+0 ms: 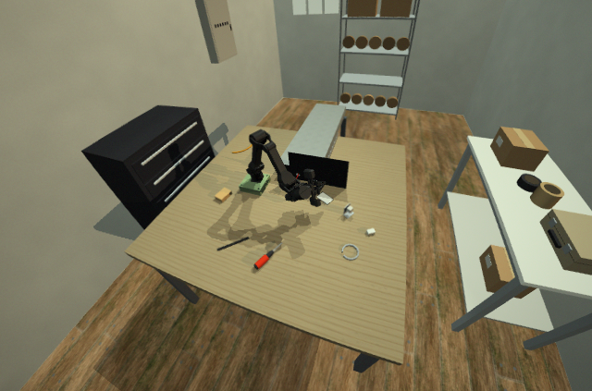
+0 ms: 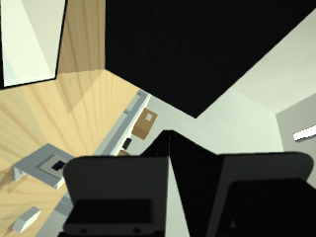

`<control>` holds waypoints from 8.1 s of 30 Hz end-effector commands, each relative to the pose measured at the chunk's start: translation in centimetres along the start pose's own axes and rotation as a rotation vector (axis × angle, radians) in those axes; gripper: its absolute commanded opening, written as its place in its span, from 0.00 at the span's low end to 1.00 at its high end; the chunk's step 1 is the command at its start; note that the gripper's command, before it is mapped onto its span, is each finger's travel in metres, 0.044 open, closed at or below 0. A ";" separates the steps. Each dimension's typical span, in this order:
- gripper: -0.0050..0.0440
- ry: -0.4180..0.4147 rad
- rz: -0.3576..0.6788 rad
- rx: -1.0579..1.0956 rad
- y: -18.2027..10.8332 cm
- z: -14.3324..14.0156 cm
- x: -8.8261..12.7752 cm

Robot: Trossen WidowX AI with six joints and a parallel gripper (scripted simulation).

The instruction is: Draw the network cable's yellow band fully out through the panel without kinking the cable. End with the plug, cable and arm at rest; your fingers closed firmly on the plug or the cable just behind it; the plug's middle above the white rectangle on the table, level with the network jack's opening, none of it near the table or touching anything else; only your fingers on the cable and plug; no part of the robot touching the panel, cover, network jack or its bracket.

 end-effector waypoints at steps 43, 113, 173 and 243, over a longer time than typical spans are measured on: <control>1.00 0.572 0.197 -1.212 -2.5 -3.5 0.7; 1.00 0.630 2.509 -2.714 -0.2 -10.5 4.9; 1.00 1.317 1.125 -2.831 4.8 -6.2 2.1; 1.00 0.568 -0.523 -1.751 10.3 -5.0 2.5</control>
Point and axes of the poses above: the point midway between the two fingers, 35 mm back from their tips, its own x axis back along the fingers, its own z axis across the jaws, y = z × x, the point moved 10 cm from there along x, back along the fingers, and after that the axes turned 10 degrees about x, right-handed, at the moved point
